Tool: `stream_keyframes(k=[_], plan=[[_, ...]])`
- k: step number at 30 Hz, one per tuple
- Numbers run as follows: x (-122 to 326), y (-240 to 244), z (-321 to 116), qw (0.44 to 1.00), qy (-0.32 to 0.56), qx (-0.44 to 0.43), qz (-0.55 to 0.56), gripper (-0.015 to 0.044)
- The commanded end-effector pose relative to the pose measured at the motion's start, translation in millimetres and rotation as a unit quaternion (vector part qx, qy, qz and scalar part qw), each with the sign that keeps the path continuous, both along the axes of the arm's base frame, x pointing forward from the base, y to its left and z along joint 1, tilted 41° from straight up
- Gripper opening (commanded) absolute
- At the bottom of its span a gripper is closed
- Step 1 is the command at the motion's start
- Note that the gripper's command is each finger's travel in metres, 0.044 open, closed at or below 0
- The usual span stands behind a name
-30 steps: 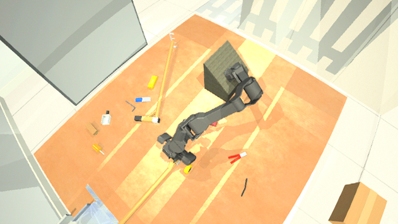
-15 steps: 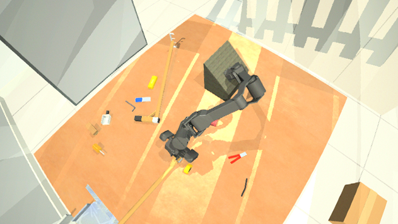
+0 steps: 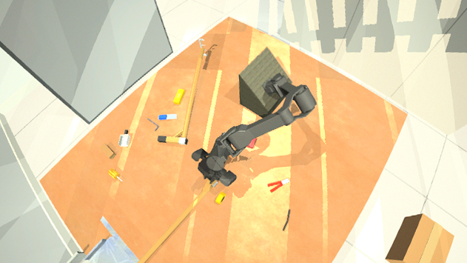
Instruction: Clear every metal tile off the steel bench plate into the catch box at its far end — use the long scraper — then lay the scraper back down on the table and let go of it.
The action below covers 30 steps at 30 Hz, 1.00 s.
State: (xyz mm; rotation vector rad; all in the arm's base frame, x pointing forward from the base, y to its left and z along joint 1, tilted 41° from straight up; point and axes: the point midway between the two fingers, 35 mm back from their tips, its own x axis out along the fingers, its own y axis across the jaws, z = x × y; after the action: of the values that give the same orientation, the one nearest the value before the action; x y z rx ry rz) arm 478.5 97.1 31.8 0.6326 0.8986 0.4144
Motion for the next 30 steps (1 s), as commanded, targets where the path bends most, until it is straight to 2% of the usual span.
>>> stream_keyframes(k=[1,30], plan=[[-4,-3,8,1.000,-0.009,0.000,-0.002,0.0000],[-46,-6,12,1.000,-0.009,0.000,-0.003,0.0000]])
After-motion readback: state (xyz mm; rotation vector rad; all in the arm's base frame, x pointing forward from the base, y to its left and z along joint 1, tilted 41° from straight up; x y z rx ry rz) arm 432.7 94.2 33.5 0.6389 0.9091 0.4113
